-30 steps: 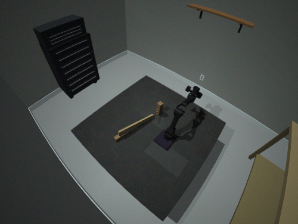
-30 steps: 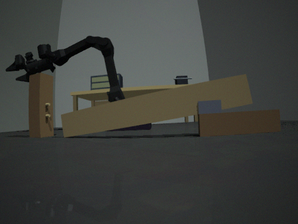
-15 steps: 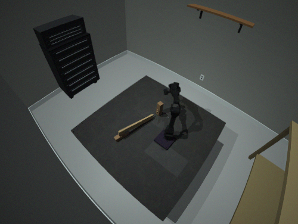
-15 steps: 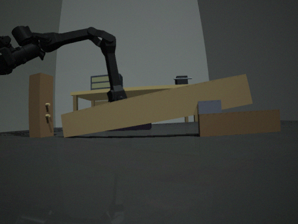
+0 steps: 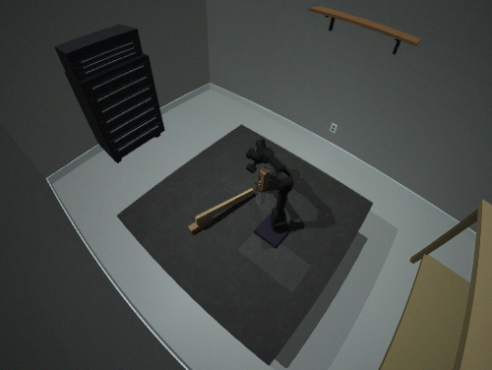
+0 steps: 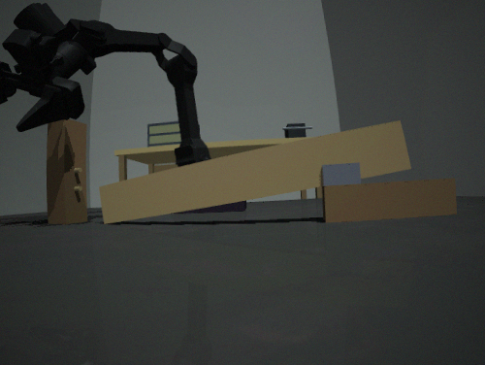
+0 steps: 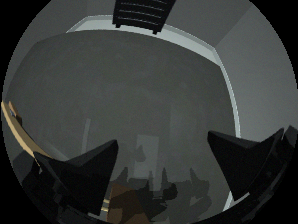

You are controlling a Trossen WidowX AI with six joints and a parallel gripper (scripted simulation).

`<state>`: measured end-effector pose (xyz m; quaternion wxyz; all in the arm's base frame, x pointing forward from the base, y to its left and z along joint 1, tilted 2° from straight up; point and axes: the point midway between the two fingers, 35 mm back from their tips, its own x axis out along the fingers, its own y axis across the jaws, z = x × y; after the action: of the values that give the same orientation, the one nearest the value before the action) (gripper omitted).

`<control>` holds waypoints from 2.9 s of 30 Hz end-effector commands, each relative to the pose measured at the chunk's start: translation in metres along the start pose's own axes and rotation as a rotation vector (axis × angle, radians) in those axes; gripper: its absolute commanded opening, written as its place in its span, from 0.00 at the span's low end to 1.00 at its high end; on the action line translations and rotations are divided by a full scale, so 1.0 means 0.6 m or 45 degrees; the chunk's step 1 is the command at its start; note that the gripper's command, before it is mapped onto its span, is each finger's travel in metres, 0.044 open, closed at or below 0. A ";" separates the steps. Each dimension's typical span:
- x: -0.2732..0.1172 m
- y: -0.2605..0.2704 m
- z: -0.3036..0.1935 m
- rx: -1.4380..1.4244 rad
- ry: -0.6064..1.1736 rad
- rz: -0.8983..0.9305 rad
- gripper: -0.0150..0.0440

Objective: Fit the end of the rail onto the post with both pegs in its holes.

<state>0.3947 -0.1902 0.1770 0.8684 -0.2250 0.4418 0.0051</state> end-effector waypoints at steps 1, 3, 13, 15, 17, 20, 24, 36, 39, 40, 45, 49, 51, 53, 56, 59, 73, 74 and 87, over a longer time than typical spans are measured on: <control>0.009 0.081 0.000 -0.253 0.104 0.160 1.00; 0.008 0.123 -0.003 -0.398 0.157 0.250 1.00; -0.052 0.336 -0.041 -1.280 0.350 0.782 1.00; -0.059 0.349 -0.046 -1.347 0.359 0.822 1.00; -0.059 0.349 -0.046 -1.347 0.359 0.822 1.00; -0.061 0.348 -0.049 -1.347 0.359 0.822 1.00; -0.061 0.348 -0.049 -1.347 0.359 0.822 1.00; -0.035 0.359 -0.063 -1.347 0.359 0.822 1.00; -0.029 0.361 -0.066 -1.347 0.359 0.822 1.00; -0.026 0.362 -0.068 -1.347 0.359 0.822 1.00; -0.016 0.367 -0.074 -1.347 0.359 0.822 1.00; -0.007 0.371 -0.080 -1.347 0.359 0.822 1.00; -0.003 0.373 -0.083 -1.347 0.359 0.822 1.00; 0.002 0.375 -0.086 -1.347 0.359 0.822 1.00; 0.008 0.378 -0.091 -1.347 0.359 0.822 1.00; 0.014 0.381 -0.095 -1.347 0.359 0.822 1.00; 0.030 0.390 -0.109 -1.347 0.359 0.822 0.82; 0.030 0.390 -0.109 -1.347 0.359 0.822 0.78; 0.030 0.390 -0.109 -1.347 0.359 0.822 0.30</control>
<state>0.3075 -0.0085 0.0399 0.5299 -0.4759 0.5350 0.4545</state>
